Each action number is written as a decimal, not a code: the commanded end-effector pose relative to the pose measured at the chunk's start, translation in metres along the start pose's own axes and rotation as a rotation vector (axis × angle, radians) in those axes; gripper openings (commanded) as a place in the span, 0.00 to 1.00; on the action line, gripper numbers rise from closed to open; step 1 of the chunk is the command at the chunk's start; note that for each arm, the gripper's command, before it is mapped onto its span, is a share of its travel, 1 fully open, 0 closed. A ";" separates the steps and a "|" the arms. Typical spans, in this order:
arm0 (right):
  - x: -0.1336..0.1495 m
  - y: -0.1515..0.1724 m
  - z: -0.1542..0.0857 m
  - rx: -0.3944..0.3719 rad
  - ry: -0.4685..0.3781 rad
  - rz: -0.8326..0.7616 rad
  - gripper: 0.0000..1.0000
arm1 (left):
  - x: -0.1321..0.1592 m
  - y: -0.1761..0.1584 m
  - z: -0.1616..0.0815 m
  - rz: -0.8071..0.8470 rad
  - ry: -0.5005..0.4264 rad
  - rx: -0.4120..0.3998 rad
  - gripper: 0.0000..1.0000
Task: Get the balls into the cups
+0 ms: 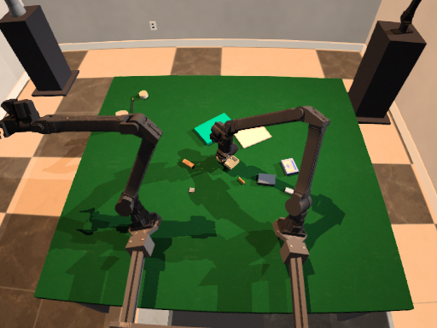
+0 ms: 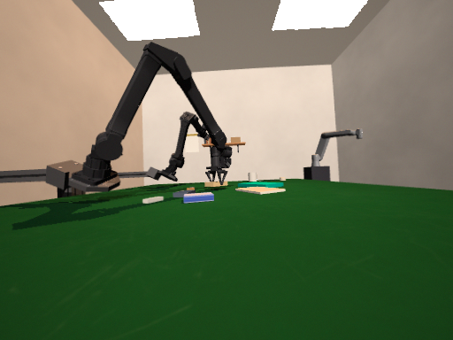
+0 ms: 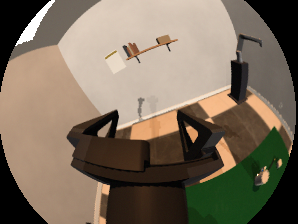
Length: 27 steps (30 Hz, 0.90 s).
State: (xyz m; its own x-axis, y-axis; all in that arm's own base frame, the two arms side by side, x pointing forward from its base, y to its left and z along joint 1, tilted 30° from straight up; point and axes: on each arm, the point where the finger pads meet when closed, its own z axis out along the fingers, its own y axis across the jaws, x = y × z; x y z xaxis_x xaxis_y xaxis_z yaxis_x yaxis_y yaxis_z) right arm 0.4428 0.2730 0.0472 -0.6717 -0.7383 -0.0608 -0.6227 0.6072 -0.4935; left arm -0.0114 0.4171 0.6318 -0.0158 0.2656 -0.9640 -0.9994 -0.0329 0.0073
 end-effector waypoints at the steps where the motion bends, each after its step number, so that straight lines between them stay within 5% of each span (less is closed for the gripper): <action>1: 0.000 -0.009 0.005 0.001 -0.012 0.014 0.70 | -0.010 0.006 -0.005 -0.004 -0.035 -0.012 1.00; 27: 0.001 -0.006 0.027 -0.001 -0.001 0.011 0.70 | -0.010 0.006 -0.005 -0.004 -0.035 -0.012 1.00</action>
State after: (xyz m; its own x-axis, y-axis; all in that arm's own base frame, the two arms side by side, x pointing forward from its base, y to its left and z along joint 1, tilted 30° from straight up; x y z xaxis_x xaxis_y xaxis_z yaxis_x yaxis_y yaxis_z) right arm 0.4520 0.2692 0.0341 -0.6701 -0.7389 -0.0709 -0.6198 0.6094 -0.4945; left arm -0.0114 0.4171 0.6318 -0.0158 0.2656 -0.9640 -0.9994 -0.0329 0.0073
